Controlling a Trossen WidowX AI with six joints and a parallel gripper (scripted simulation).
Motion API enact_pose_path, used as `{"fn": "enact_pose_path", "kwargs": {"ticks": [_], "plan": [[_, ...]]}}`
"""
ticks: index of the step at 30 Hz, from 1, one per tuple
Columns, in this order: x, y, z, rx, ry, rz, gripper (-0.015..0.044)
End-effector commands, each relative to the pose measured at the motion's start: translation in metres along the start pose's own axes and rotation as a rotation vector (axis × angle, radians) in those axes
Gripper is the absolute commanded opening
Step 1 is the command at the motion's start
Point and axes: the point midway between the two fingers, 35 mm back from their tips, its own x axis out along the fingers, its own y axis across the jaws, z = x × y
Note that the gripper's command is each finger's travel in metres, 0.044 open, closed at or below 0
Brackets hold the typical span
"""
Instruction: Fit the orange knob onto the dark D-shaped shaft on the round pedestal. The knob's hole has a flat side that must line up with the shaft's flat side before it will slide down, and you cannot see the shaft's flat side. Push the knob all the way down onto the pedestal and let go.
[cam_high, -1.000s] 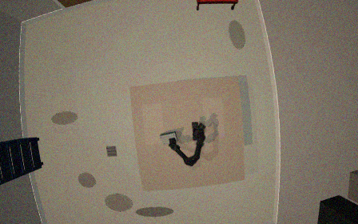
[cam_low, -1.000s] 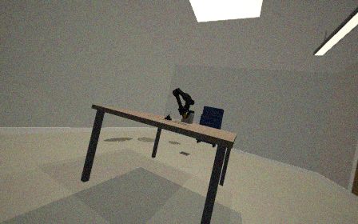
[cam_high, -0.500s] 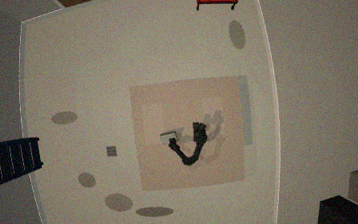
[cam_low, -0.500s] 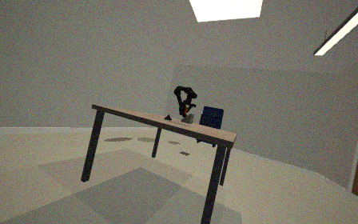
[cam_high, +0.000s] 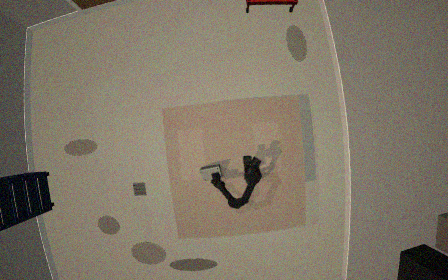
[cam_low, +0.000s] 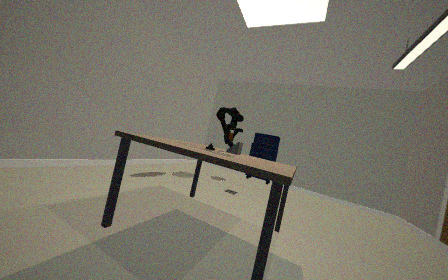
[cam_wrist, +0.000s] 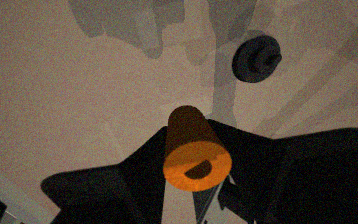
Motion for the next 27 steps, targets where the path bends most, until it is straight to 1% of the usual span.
{"fn": "enact_pose_path", "kwargs": {"ticks": [1, 27], "plan": [[0.002, -0.01, 0.006, -0.009, 0.001, 0.01, 0.0], [0.022, -0.079, 0.036, -0.012, -0.003, 0.02, 0.0]]}}
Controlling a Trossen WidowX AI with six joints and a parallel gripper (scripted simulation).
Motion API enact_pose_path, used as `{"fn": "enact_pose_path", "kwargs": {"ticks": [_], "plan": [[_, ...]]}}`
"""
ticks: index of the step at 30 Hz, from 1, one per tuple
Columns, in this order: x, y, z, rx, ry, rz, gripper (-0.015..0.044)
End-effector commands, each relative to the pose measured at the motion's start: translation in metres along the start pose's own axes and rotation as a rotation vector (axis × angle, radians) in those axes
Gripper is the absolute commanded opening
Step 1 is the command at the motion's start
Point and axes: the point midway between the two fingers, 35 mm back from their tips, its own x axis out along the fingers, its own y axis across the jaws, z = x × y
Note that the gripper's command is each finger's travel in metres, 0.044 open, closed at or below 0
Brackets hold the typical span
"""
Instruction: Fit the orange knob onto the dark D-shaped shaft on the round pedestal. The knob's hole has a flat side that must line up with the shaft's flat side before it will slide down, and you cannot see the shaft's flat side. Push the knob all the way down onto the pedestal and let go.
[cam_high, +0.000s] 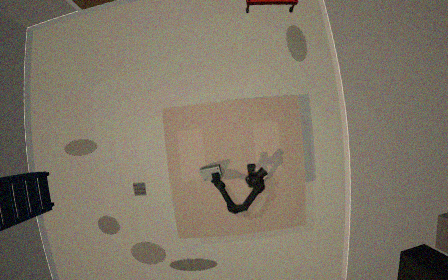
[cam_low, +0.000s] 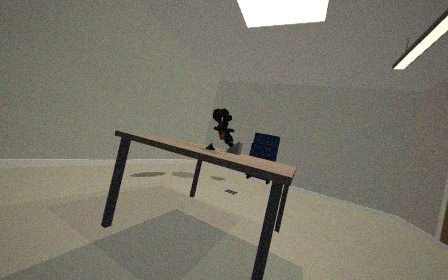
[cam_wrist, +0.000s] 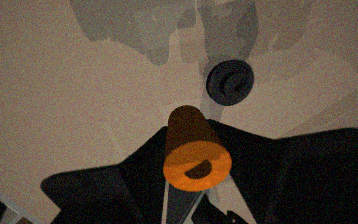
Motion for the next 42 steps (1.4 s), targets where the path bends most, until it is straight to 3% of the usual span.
{"fn": "enact_pose_path", "kwargs": {"ticks": [1, 27, 42], "plan": [[0.003, -0.014, 0.004, -0.001, -0.006, -0.004, 0.0], [0.023, -0.091, 0.014, 0.015, -0.014, -0.045, 0.0], [0.049, -0.095, 0.015, 0.015, -0.015, -0.048, 0.0]]}}
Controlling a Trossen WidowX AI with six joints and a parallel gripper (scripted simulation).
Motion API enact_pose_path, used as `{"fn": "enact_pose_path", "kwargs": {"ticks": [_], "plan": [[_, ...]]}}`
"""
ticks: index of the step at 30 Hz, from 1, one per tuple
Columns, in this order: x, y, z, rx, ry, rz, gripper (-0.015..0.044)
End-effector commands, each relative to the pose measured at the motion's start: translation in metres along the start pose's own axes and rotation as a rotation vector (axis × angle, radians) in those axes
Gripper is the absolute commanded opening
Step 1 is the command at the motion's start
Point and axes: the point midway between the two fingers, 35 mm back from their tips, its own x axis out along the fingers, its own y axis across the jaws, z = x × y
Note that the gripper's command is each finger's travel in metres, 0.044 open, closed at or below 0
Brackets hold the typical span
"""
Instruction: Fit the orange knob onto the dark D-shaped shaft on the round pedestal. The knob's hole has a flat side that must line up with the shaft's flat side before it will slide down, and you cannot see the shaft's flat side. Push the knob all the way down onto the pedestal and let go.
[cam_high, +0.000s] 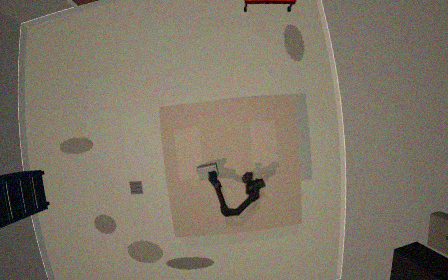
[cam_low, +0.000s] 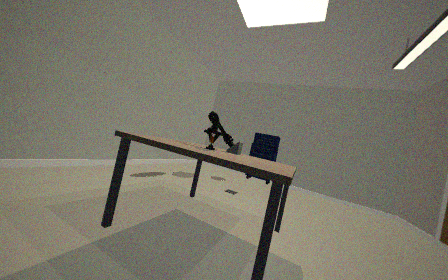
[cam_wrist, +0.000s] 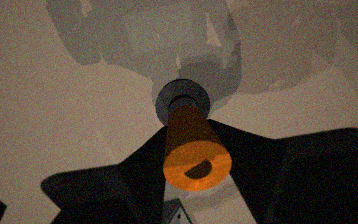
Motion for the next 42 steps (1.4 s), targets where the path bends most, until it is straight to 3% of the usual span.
{"fn": "enact_pose_path", "kwargs": {"ticks": [1, 42], "plan": [[0.006, -0.0003, -0.0002, -0.005, -0.003, -0.003, 0.0], [0.0072, -0.001, -0.0002, 0.038, -0.003, -0.003, 0.0]]}}
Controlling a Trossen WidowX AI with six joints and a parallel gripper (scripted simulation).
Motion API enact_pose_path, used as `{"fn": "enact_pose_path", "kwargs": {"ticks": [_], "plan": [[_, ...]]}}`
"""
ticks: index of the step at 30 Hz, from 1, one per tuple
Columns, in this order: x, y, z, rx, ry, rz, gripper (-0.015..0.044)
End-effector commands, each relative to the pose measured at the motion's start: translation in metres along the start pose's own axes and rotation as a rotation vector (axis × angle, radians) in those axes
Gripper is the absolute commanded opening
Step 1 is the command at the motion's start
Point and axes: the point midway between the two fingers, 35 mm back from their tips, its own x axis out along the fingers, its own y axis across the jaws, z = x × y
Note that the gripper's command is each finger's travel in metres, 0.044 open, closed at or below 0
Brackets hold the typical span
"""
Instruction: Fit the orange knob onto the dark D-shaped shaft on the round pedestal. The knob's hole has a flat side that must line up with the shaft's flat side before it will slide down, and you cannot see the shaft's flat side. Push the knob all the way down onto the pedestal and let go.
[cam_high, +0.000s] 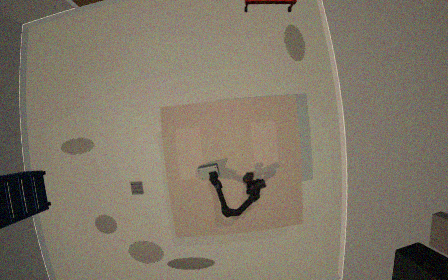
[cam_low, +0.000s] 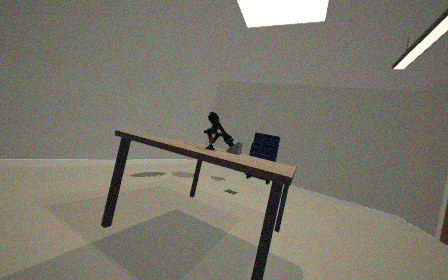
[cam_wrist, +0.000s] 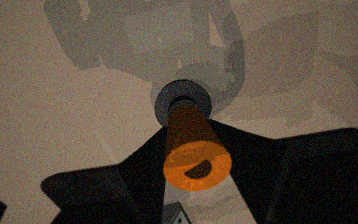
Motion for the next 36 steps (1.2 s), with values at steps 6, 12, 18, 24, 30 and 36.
{"fn": "enact_pose_path", "kwargs": {"ticks": [6, 12, 18, 24, 30, 36], "plan": [[0.0005, -0.0005, -0.0002, 0.031, 0.0, -0.003, 0.0], [0.0008, -0.0005, -0.0002, -0.032, 0.0, -0.003, 0.0], [0.0012, -0.0005, -0.0004, -0.009, 0.0, -0.003, 0.0], [0.0014, -0.0006, -0.0004, -0.009, 0.0, -0.003, 0.0], [0.0015, -0.0008, -0.0004, -0.035, 0.0, -0.003, 0.0], [0.0016, -0.0009, -0.0003, -0.002, 0.0, -0.003, 0.0]]}}
